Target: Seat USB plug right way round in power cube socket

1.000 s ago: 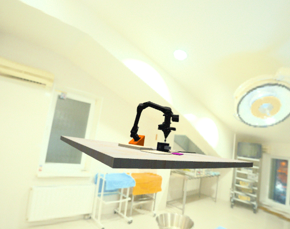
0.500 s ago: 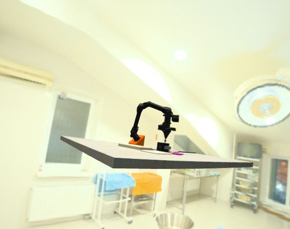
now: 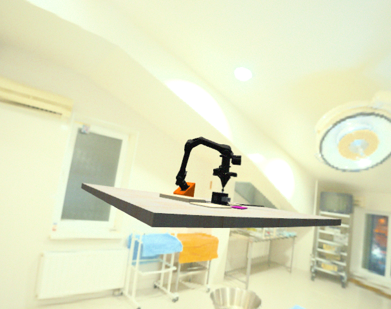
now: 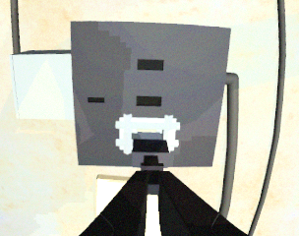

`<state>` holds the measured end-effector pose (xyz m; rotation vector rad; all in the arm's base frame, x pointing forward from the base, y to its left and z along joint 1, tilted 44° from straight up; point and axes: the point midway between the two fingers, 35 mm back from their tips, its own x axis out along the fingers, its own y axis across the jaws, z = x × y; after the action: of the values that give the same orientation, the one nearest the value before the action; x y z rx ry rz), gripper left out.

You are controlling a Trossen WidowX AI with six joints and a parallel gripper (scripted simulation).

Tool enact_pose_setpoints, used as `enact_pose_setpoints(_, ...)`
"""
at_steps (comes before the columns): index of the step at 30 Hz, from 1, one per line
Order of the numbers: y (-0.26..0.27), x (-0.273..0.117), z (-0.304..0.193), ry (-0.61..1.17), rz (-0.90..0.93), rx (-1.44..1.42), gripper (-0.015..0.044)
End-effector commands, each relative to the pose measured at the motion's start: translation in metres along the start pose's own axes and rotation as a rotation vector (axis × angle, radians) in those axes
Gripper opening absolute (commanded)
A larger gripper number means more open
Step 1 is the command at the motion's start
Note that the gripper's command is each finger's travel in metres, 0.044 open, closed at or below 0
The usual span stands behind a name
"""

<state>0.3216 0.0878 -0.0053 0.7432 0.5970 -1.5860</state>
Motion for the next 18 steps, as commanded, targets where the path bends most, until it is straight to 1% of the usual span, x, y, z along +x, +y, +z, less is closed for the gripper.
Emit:
enact_pose_setpoints(1,0.0003,0.0003,0.0,0.001,0.002,-0.003,0.0)
enact_pose_setpoints(18,0.0003,0.0023,0.0,0.001,0.002,-0.003,0.0)
